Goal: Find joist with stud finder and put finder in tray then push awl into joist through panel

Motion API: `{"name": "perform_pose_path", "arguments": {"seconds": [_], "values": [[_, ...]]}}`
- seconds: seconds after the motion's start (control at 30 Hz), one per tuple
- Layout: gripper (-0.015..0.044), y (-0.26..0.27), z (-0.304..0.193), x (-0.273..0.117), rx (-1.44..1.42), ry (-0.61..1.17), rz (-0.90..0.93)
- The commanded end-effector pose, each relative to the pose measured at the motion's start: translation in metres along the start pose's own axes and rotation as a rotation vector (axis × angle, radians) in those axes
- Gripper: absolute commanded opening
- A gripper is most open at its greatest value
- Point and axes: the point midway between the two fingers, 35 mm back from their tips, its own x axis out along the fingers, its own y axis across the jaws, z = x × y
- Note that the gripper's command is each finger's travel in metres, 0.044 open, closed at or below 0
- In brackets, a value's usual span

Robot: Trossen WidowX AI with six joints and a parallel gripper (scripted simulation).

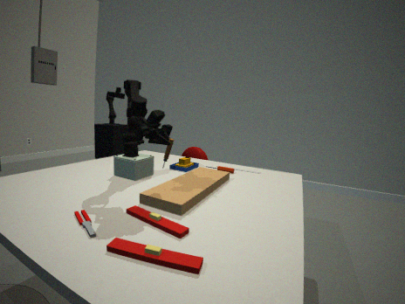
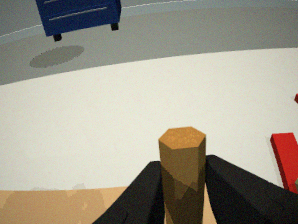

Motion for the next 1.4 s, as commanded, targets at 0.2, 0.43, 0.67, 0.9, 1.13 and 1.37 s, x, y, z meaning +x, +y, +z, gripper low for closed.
{"name": "perform_pose_path", "arguments": {"seconds": [0.2, 0.43, 0.67, 0.9, 1.13, 1.37], "values": [[0.0, 0.032, -0.003, 0.027, -0.011, -0.011, 0.001], [0.0, 0.058, -0.002, 0.042, -0.018, -0.034, 0.004], [0.0, 0.076, -0.002, 0.05, -0.019, -0.053, 0.006], [0.0, 0.076, -0.004, 0.051, -0.019, -0.053, 0.006], [0.0, 0.076, -0.007, 0.053, -0.019, -0.053, 0.006], [0.0, 0.075, -0.01, 0.055, -0.019, -0.053, 0.006]]}}
